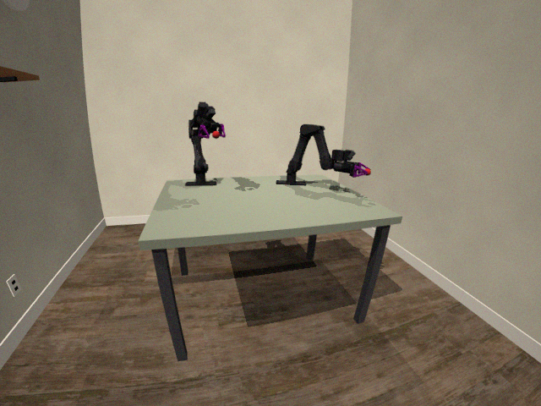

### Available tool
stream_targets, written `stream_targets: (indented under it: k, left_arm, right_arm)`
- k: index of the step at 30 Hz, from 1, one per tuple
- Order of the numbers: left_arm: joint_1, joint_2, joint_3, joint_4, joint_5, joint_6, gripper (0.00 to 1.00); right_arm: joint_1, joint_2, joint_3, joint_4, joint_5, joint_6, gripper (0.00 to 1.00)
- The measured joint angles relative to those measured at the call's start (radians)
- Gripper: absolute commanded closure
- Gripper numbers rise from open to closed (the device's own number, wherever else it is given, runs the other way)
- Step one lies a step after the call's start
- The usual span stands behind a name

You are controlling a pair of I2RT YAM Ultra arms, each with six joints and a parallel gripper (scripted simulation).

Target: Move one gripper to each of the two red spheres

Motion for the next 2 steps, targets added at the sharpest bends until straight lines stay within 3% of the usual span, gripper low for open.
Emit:
stream_targets:
  k: [2]
  left_arm:
    - [0.000, 0.000, 0.000, 0.001, 0.000, 0.000, 0.00]
  right_arm:
    - [0.000, 0.000, 0.000, 0.000, 0.000, 0.000, 0.00]
